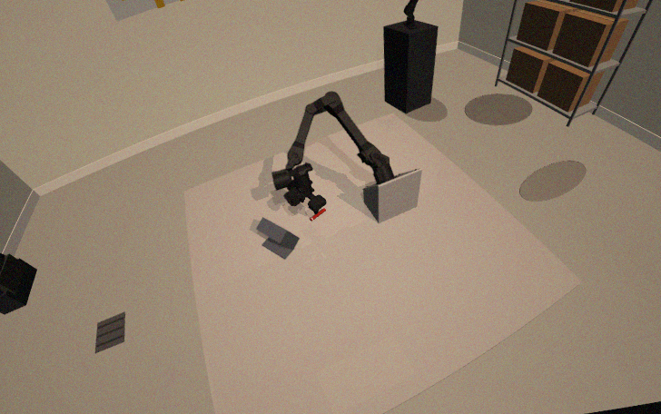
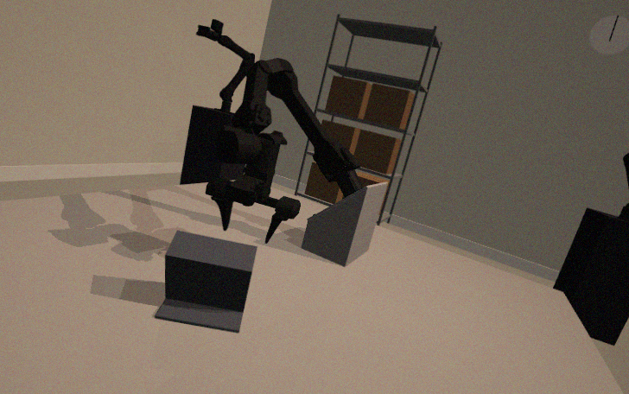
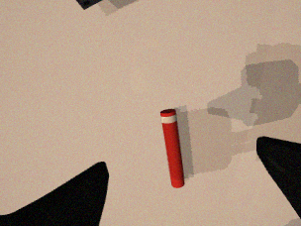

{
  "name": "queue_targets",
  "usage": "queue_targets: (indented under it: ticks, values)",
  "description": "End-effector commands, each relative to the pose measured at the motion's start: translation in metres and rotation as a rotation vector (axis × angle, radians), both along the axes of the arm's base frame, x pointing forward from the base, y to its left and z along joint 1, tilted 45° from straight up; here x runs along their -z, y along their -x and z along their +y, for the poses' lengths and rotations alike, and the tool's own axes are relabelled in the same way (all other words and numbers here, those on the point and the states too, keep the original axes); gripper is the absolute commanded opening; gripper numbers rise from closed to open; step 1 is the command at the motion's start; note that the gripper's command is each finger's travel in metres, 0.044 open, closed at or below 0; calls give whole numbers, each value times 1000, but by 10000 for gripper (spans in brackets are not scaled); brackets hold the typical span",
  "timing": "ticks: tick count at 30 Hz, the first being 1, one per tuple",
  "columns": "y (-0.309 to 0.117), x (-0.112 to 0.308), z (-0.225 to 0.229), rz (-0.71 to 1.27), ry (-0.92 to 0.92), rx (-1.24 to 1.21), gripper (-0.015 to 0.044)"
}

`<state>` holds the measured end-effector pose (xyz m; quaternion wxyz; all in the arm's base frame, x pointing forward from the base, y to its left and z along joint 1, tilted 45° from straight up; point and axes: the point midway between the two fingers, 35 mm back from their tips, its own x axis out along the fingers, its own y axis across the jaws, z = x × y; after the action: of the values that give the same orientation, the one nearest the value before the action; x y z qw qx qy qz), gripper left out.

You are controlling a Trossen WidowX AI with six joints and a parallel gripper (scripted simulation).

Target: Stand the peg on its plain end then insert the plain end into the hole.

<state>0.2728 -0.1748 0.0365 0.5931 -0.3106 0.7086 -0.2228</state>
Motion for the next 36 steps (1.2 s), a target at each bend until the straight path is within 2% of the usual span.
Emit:
queue_targets:
  ticks: [1,36]
  values:
    - [1,6,-3,8,-6,0,440]
    - [9,45,-43,10,-2,0,440]
